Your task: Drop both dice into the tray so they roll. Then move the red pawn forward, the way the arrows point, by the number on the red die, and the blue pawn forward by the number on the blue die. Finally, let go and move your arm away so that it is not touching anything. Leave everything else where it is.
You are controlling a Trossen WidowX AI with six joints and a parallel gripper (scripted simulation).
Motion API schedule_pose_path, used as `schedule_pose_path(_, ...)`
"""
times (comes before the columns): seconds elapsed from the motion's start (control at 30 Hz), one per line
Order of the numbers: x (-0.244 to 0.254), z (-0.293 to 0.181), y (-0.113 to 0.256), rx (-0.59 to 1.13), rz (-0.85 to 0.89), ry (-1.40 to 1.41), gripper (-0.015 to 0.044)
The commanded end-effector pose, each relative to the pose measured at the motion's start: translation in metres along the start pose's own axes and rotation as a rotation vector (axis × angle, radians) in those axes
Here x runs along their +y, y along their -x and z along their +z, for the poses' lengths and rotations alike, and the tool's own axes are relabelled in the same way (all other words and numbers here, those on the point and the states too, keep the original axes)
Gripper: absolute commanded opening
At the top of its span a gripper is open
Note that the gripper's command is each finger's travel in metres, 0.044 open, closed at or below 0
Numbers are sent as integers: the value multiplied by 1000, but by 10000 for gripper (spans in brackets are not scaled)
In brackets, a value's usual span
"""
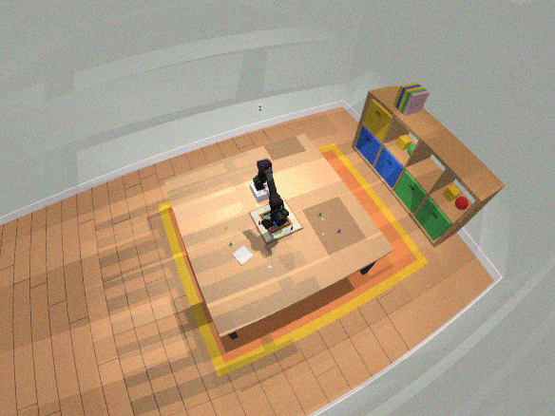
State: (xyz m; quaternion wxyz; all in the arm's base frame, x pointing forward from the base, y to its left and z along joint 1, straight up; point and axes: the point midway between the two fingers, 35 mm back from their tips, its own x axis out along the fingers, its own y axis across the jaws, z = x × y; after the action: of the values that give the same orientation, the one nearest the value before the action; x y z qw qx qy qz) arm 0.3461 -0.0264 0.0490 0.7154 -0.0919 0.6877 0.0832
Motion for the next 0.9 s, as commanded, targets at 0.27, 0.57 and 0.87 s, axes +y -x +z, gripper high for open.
schedule_pose_path(0.27,99,70,-1,0,15,38,200)
schedule_pose_path(0.57,100,66,-16,0,15,38,200)
schedule_pose_path(0.87,100,66,-27,1,15,38,200)
